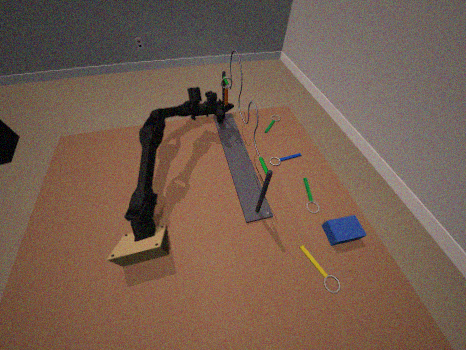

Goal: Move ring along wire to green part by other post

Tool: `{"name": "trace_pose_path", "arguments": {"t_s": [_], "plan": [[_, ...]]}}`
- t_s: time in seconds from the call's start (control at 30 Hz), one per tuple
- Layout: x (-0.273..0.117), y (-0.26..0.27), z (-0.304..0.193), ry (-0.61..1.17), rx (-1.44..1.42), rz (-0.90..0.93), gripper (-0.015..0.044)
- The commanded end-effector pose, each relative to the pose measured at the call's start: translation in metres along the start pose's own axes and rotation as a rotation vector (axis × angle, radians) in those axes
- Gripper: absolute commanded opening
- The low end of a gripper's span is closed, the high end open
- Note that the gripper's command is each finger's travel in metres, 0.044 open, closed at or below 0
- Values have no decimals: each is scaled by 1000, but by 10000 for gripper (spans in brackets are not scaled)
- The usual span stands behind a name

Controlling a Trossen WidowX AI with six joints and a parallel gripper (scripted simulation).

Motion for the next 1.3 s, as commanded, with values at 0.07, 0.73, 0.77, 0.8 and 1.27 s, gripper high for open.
{"name": "trace_pose_path", "arguments": {"t_s": [0.07, 0.73, 0.77, 0.8, 1.27], "plan": [[0, 2, 2, 1, 6, 4, -150], [0, 2, 2, 1, 6, 4, -150], [0, 2, 2, 1, 6, 4, -150], [0, 2, 2, 1, 6, 4, -150], [-17, -11, 4, 140, 3, 0, -150]]}}
Point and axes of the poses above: the point midway between the two fingers, 35 mm back from their tips, its own x axis out along the fingers, its own y axis across the jaws, z = x × y, the point moved 1 cm from there along -x, back along the fingers, and after that the axes turned 1 degree about x, right-handed, at the moved point
